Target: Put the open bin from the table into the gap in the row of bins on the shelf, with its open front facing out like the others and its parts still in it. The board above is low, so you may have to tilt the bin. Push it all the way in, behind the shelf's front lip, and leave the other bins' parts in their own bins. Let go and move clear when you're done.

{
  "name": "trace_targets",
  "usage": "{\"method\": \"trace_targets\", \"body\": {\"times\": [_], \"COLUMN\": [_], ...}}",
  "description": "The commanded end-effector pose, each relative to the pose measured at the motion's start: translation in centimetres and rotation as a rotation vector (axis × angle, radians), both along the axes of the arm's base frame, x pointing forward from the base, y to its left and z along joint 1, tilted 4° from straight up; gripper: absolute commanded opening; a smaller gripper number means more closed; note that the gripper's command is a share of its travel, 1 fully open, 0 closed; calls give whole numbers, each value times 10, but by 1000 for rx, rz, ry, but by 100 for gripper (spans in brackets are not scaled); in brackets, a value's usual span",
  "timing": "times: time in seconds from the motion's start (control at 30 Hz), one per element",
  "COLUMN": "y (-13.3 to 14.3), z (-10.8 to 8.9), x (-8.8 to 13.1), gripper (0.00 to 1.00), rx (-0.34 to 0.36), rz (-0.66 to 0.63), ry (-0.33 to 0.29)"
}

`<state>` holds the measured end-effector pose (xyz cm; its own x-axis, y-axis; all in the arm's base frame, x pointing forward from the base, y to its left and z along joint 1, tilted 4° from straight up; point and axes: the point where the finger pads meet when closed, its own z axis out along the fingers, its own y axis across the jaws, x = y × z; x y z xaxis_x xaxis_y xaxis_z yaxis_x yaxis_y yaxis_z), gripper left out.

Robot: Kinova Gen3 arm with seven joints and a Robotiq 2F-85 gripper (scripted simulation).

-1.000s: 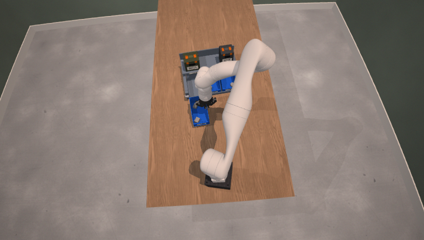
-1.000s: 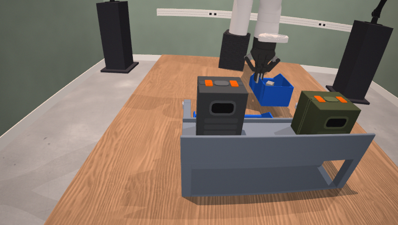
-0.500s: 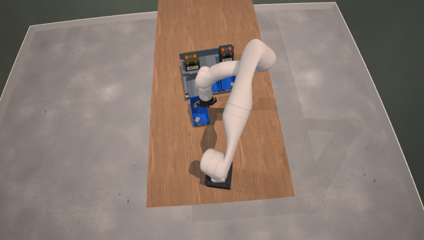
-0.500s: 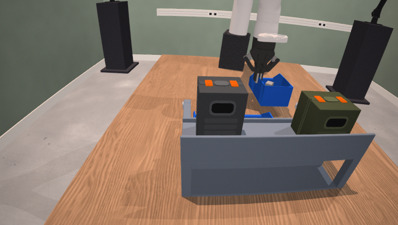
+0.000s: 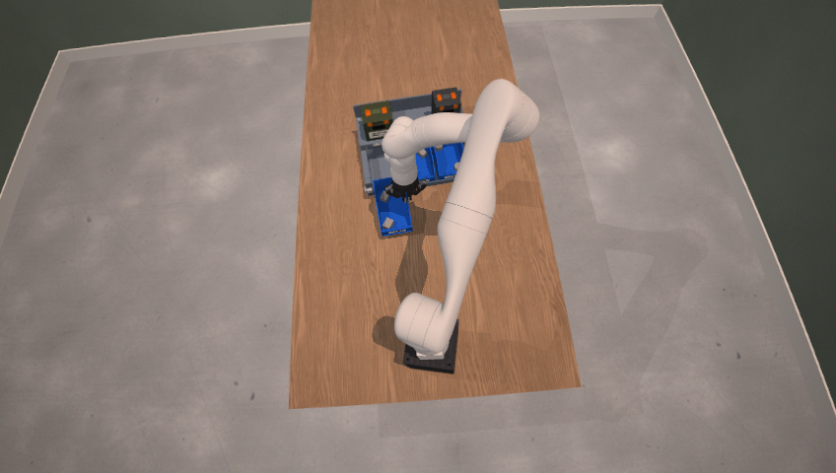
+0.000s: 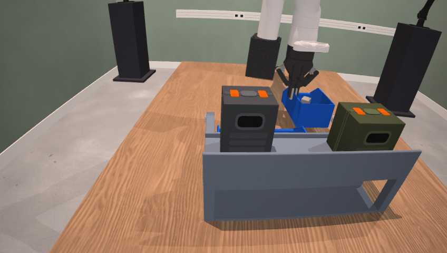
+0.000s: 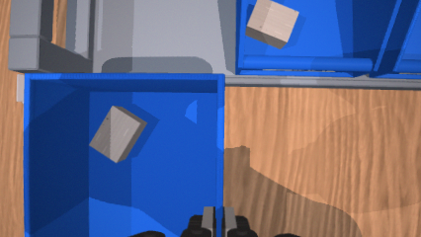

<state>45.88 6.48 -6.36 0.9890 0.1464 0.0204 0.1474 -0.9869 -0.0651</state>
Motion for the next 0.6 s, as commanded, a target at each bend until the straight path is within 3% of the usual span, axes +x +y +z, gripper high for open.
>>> {"method": "trace_targets", "body": {"times": [0.0, 0.57], "y": [1, 2], "z": [1, 1], "x": [1, 9], "gripper": [10, 10], "rx": [1, 1], "rz": [0, 0], "ry": [-2, -2]}}
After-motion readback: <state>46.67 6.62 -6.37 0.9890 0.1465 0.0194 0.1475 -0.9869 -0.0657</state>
